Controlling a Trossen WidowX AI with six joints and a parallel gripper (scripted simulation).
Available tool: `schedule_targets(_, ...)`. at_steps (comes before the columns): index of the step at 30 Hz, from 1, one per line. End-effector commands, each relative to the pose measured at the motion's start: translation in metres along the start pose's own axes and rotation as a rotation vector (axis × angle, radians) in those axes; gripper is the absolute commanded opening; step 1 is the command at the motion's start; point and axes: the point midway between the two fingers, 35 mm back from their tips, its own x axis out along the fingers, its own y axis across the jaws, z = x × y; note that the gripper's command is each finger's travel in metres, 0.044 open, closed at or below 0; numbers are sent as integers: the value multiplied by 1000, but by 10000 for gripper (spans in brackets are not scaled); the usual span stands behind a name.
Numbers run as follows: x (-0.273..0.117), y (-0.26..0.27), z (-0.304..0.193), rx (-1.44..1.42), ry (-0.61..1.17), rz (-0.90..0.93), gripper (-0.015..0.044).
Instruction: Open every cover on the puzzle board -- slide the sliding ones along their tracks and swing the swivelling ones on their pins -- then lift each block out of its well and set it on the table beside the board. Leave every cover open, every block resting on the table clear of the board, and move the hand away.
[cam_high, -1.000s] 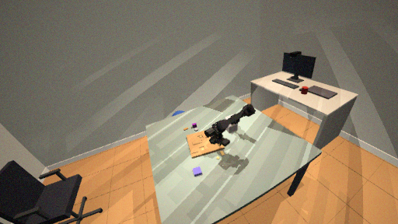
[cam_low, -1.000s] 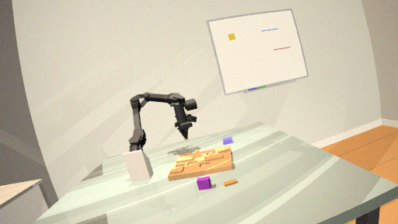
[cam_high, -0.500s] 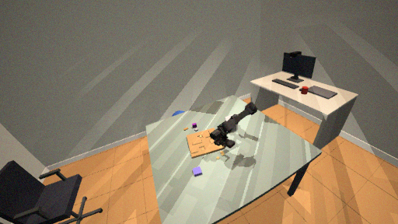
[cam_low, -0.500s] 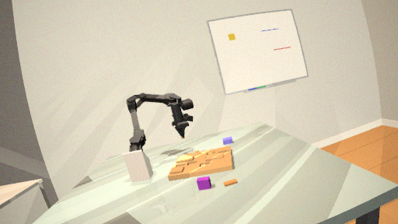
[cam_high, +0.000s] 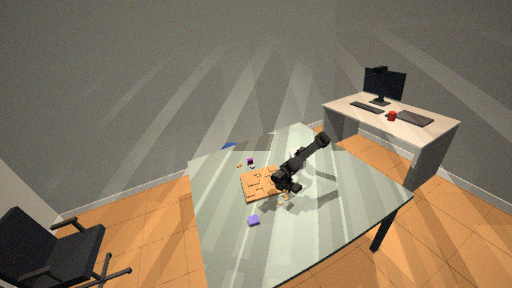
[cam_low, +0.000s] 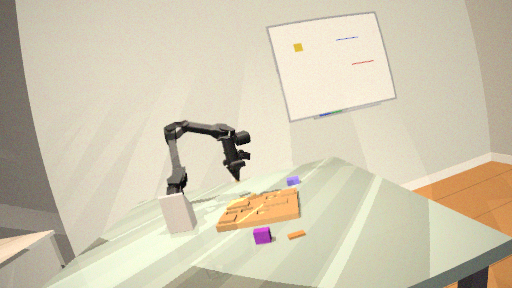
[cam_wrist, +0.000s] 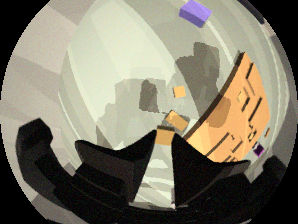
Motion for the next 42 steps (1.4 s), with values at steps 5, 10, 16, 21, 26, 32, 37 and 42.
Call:
schedule_targets(5, 15, -2, -1, 9, 7, -4, 80)
schedule_targets(10, 23, -2, 0, 9, 7, -4, 80)
schedule_targets(16, 33, -2, 0, 9, 7, -4, 80)
schedule_targets(21, 41, -2, 0, 9, 7, -3, 80)
schedule_targets(26, 49, -2, -1, 9, 6, -2, 80)
schedule_targets(32, 58, -1, -2, 9, 5, 0, 80)
schedule_targets(37, 66, 0, -3, 10, 4, 2, 80)
schedule_targets(42, 74, 1, -4, 10, 3, 4, 80)
